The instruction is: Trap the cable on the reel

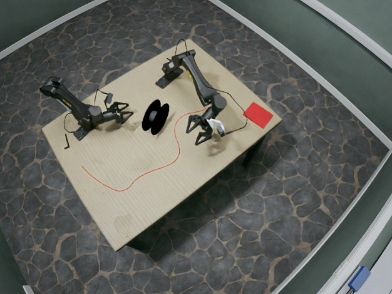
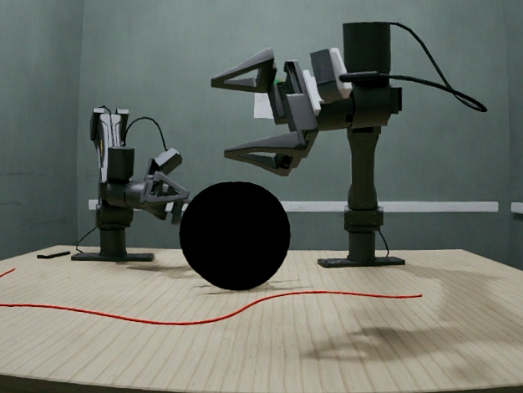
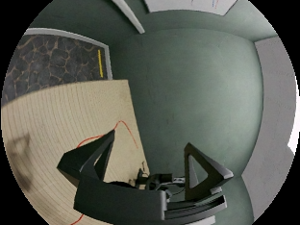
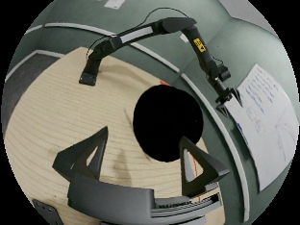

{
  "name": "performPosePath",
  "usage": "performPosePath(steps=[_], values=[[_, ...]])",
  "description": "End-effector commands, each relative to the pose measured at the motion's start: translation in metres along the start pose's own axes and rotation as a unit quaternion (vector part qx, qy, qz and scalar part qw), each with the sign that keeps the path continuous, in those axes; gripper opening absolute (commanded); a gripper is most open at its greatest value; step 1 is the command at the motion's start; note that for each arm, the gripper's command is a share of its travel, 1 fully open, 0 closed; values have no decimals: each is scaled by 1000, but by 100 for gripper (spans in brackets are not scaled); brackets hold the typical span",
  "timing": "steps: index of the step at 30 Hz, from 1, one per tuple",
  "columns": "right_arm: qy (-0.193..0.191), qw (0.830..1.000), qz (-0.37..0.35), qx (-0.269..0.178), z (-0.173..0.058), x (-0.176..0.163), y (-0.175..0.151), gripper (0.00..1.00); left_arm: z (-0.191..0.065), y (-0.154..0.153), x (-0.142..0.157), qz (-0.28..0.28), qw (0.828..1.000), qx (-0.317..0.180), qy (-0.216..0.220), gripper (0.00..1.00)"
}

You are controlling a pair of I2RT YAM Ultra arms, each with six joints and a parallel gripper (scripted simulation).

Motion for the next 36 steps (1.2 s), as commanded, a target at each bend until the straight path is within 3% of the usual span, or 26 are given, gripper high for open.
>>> performPosePath(steps=[1,17,18,23,36], values=[[-2,1000,-3,-3,0,-2,2,100,-1,2,-8,9,1000,-2,-3,100],[-2,1000,-3,-3,0,-2,2,100,-1,2,-8,9,1000,-2,-3,100],[-11,1000,-22,-17,6,-20,20,100,4,-11,26,-32,999,9,12,100],[-11,1000,-22,-16,5,-18,18,100,0,-2,3,-6,1000,1,2,100],[-15,1000,-18,-14,6,-22,20,100,-3,2,-10,8,1000,-4,1,100]])
Point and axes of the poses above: on each arm, the point where the finger pads meet when closed, its own z axis out along the fingers, its own x axis across the jaws, y = z × x, the point moved 1 cm from there along -z, back along the fingers, and after that the axes turned 2 degrees about -z, right-handed, at the moved point
